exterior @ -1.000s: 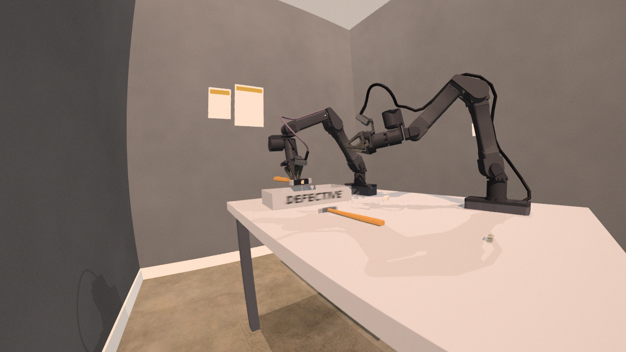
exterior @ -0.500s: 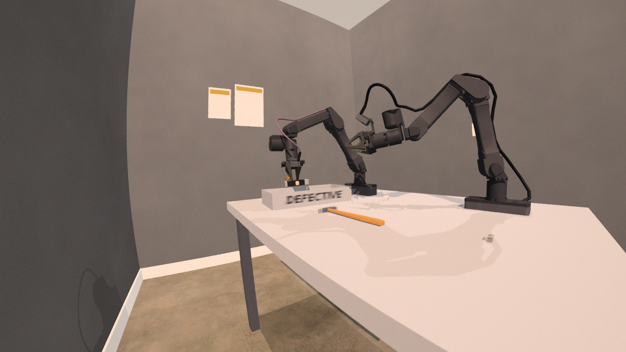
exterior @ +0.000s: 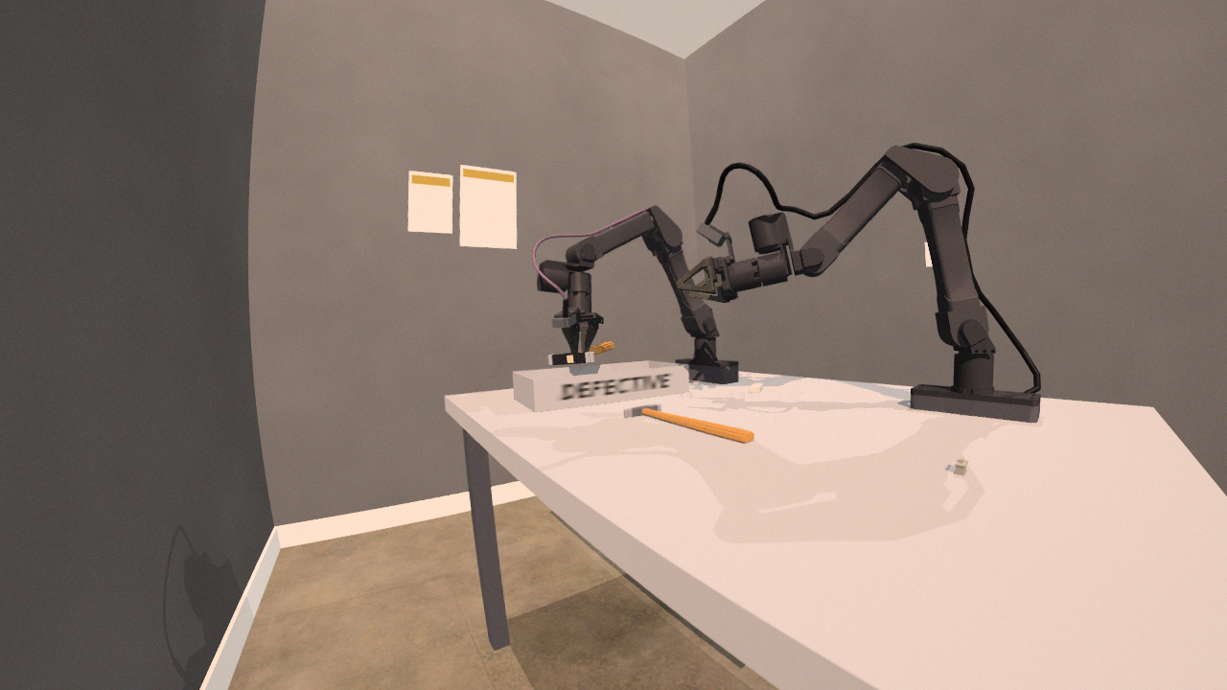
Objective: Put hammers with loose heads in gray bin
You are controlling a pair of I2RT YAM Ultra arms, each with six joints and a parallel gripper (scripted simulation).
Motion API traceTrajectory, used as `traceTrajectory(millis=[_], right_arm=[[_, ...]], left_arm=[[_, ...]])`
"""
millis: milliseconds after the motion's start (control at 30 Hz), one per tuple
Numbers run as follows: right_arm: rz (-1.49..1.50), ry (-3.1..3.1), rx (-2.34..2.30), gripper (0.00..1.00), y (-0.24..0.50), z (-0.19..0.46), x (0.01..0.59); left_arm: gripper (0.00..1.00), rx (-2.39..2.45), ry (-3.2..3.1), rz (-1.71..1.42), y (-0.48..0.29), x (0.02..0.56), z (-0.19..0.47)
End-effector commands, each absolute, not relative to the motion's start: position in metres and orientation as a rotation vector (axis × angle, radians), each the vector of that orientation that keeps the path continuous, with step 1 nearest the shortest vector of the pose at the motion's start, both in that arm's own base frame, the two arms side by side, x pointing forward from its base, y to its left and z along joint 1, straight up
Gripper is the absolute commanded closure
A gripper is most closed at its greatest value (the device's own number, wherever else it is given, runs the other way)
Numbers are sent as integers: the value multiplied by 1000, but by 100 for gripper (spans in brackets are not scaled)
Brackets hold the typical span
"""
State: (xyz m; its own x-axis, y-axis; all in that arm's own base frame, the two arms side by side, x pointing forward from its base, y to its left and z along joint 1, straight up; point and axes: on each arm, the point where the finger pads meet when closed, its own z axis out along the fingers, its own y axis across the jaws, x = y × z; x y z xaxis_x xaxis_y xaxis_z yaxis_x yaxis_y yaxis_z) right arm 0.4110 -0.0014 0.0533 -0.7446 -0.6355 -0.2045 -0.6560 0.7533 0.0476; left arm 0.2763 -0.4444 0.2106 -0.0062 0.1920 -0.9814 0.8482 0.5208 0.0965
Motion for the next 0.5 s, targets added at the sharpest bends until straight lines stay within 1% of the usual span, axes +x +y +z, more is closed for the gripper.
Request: traceTrajectory(millis=[0,167,233,467], right_arm=[[71,2784,-694,85,3,72,426],[41,2837,-424,85,3,72,424],[41,2837,-424,85,3,72,424],[-6,2865,3,85,2,72,421]], left_arm=[[0,906,1481,-677,-446,278,233],[0,906,1481,-677,-446,278,233],[0,906,1481,-677,-446,278,233],[0,906,1481,-677,-446,278,233]])
